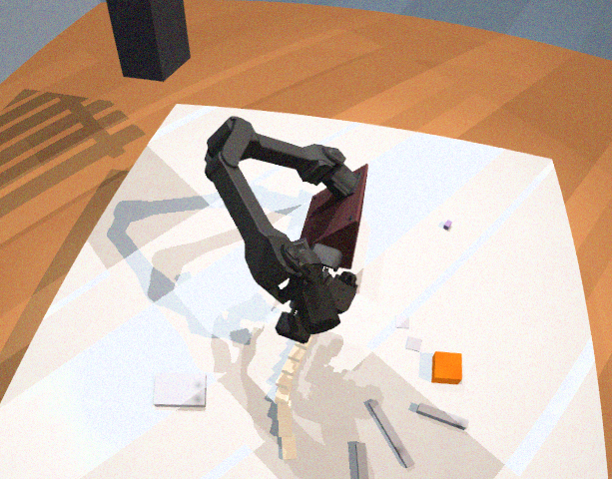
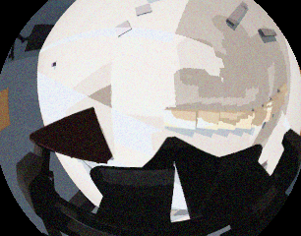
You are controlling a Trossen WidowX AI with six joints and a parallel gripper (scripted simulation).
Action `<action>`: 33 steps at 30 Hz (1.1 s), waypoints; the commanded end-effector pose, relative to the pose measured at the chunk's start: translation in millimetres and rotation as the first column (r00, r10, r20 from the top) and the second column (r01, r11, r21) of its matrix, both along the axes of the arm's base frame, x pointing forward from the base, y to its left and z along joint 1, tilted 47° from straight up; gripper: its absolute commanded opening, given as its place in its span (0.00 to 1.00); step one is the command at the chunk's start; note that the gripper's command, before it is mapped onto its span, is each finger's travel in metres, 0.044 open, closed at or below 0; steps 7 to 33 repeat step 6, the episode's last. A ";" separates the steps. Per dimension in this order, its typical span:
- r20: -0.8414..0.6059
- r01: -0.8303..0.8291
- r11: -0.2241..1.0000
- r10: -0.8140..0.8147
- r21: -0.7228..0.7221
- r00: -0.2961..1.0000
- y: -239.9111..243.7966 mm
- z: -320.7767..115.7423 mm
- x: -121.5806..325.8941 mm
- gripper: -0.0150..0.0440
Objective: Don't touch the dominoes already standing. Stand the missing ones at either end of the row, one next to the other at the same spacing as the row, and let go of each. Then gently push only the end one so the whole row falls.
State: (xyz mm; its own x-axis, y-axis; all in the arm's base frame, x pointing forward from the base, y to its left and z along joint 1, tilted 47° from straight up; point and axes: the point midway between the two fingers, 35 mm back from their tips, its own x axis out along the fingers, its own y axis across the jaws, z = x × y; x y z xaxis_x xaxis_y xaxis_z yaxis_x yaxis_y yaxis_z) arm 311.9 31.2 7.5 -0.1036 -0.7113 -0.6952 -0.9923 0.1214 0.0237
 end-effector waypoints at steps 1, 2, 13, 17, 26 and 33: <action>-0.001 0.005 1.000 -0.005 0.004 1.000 0.6 -0.3 -0.6 0.25; -0.001 0.005 1.000 -0.005 0.004 1.000 0.6 -0.3 -0.6 0.25; -0.001 0.005 1.000 -0.005 0.004 1.000 0.6 -0.3 -0.6 0.25; -0.001 0.005 1.000 -0.005 0.004 1.000 0.6 -0.3 -0.6 0.25; -0.001 0.005 1.000 -0.005 0.004 1.000 0.6 -0.3 -0.6 0.25; -0.001 0.005 1.000 -0.005 0.004 1.000 0.6 -0.3 -0.6 0.25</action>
